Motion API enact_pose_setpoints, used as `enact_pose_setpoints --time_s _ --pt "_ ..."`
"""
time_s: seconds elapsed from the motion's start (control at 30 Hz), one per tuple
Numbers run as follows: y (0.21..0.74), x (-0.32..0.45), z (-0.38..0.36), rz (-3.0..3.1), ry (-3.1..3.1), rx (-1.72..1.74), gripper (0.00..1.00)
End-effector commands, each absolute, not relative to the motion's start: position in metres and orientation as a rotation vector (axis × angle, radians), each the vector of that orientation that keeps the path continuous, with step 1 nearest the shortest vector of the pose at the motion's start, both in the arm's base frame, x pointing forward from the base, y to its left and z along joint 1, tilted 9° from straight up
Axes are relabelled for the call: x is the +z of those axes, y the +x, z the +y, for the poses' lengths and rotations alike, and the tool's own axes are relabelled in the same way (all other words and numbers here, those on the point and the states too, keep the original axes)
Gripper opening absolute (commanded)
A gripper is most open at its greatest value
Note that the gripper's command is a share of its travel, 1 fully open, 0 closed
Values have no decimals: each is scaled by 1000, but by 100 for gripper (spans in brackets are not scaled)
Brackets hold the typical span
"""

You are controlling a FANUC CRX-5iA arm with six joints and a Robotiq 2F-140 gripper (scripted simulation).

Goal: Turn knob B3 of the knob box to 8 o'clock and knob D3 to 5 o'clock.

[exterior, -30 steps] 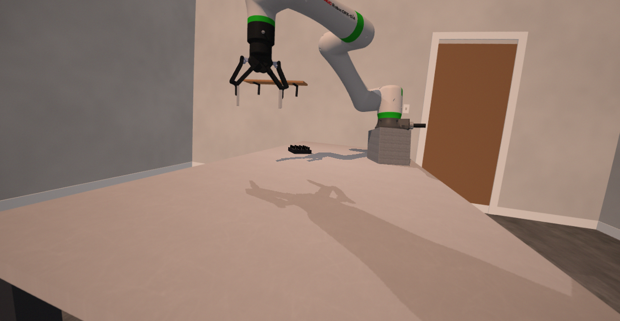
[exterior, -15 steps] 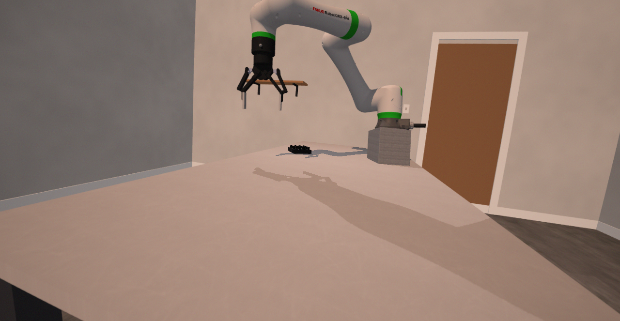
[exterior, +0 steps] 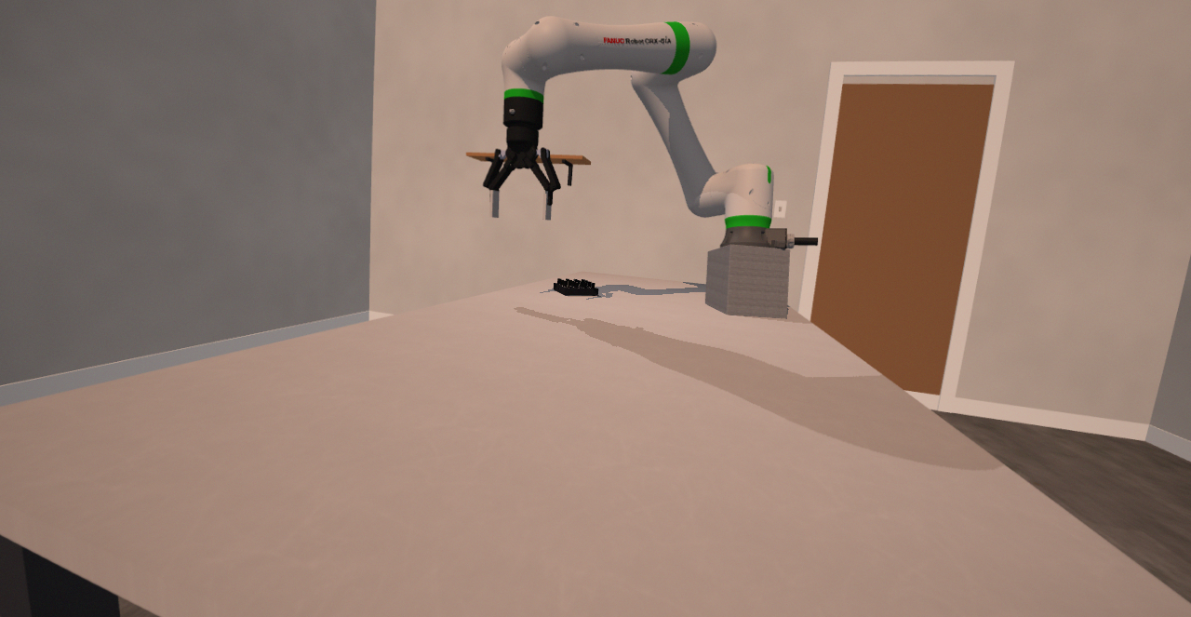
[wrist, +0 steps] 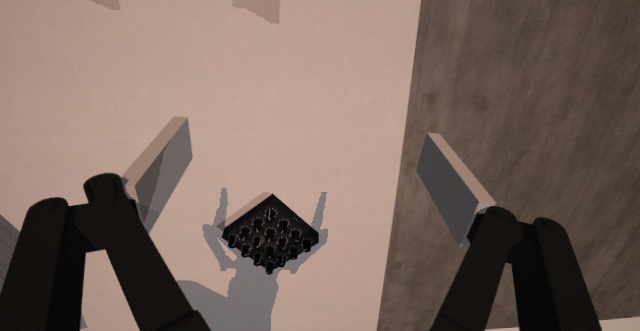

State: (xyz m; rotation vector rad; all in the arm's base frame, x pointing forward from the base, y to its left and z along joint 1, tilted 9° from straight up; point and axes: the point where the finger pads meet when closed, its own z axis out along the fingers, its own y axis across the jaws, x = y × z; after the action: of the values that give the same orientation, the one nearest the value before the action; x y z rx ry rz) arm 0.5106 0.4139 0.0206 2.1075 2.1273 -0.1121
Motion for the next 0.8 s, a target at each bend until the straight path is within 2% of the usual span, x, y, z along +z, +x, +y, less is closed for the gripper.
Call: enact_pose_setpoints --time_s 0.0,0.77 --pt "516 22 373 1988 2230 -71 100" --pt "492 12 198 1356 2655 -5 100"
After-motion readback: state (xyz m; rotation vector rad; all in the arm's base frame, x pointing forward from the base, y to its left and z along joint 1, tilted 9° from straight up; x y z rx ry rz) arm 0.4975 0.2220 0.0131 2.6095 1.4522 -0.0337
